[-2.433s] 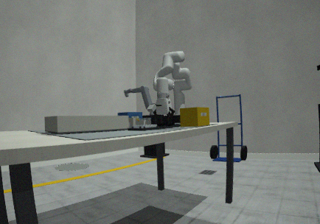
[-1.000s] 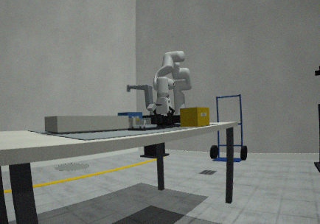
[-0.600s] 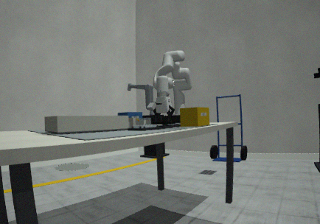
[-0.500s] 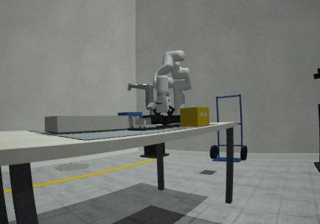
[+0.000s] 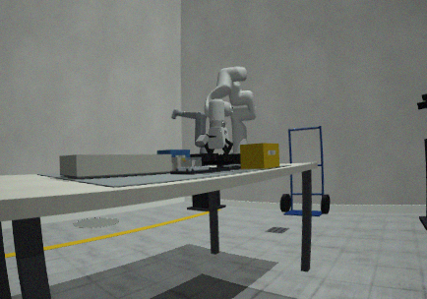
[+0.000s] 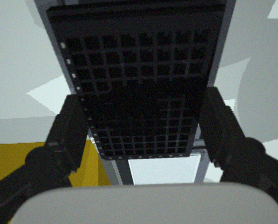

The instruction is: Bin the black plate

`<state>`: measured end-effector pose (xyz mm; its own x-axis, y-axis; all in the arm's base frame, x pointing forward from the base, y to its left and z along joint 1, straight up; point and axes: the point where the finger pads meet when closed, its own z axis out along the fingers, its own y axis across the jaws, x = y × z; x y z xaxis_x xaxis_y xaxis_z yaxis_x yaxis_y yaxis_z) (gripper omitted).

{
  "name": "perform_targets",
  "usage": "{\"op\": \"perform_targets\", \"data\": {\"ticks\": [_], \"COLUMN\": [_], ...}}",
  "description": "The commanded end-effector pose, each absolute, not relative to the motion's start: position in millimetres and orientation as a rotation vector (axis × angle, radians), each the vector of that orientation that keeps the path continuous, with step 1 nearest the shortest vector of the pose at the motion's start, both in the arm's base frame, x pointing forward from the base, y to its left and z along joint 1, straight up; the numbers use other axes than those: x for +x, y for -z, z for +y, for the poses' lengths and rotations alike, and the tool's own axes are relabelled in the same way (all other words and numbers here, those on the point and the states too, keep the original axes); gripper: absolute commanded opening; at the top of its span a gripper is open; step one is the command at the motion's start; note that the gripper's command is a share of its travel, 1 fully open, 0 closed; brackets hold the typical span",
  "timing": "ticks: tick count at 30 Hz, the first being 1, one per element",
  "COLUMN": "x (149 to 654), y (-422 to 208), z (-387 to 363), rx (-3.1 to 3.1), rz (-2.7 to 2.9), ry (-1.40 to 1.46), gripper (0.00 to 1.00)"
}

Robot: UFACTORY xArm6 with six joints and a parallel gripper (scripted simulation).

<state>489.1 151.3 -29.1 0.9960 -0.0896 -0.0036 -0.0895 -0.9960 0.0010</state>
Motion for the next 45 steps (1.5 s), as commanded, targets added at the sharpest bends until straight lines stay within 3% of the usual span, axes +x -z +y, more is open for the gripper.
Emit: {"op": "perform_targets", "data": {"ticks": [1,45], "x": [490.8,490.9], "y": [27.4,-37.8], "z": [151.8,151.8], "rx": [3.139,3.139], "rz": [-0.141,-0.141], "ry": [-0.001,-0.001], "gripper": [0.0,0.0]}}
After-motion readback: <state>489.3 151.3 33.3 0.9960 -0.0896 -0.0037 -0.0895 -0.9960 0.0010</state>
